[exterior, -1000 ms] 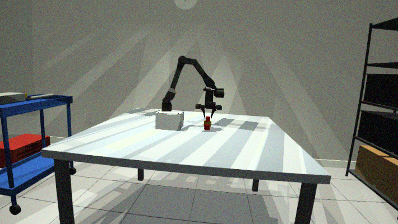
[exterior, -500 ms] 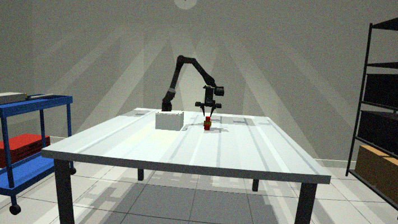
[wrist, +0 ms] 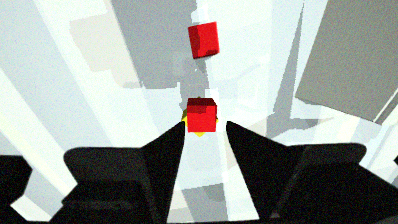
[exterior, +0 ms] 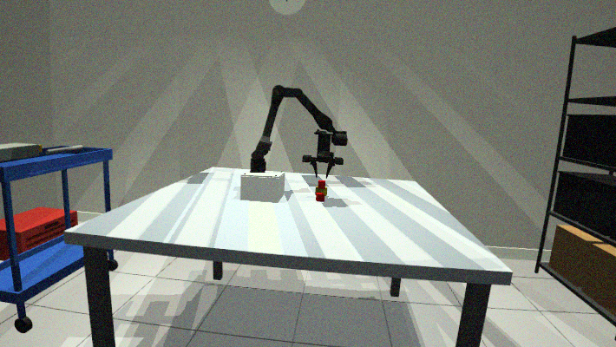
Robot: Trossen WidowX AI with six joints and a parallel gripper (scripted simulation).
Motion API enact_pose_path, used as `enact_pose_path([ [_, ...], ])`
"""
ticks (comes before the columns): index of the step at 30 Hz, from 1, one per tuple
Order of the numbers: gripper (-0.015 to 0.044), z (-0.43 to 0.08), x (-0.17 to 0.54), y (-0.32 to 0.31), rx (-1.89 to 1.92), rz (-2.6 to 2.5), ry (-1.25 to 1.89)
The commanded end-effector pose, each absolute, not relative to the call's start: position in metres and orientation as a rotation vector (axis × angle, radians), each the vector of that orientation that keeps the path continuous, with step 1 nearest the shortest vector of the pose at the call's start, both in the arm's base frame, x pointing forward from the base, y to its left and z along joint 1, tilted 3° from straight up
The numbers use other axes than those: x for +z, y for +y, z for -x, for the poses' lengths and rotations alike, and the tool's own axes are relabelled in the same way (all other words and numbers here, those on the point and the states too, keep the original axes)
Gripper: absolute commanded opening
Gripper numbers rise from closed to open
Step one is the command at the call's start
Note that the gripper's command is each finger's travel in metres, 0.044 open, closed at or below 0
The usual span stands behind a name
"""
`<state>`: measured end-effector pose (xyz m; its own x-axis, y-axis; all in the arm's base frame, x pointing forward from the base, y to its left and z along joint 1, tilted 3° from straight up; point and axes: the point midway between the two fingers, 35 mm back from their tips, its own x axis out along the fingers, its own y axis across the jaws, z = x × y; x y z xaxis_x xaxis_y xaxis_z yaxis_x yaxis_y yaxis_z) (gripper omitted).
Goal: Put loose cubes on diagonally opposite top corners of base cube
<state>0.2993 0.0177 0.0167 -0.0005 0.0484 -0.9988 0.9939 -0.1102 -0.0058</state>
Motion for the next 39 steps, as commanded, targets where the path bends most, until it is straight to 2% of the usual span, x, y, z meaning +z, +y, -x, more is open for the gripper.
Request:
enact_pose_path([
  [1,0.0205,-0.302,0.02,0.018,-1.259,-1.328,1.188],
  [3,0.0258,-0.3,0.019,0.013,-1.26,-1.318,1.197],
  [4,0.0265,-0.3,0.022,0.006,-1.249,-1.307,1.203],
  [14,0.0265,-0.289,0.051,-0.068,-1.122,-1.189,1.269],
  [18,0.0265,-0.289,0.05,-0.069,-1.12,-1.187,1.27],
  [24,0.0265,-0.289,-0.008,-0.066,-1.12,-1.187,1.27],
  [39,0.0265,-0.289,-0.031,-0.065,-1.12,-1.187,1.27],
])
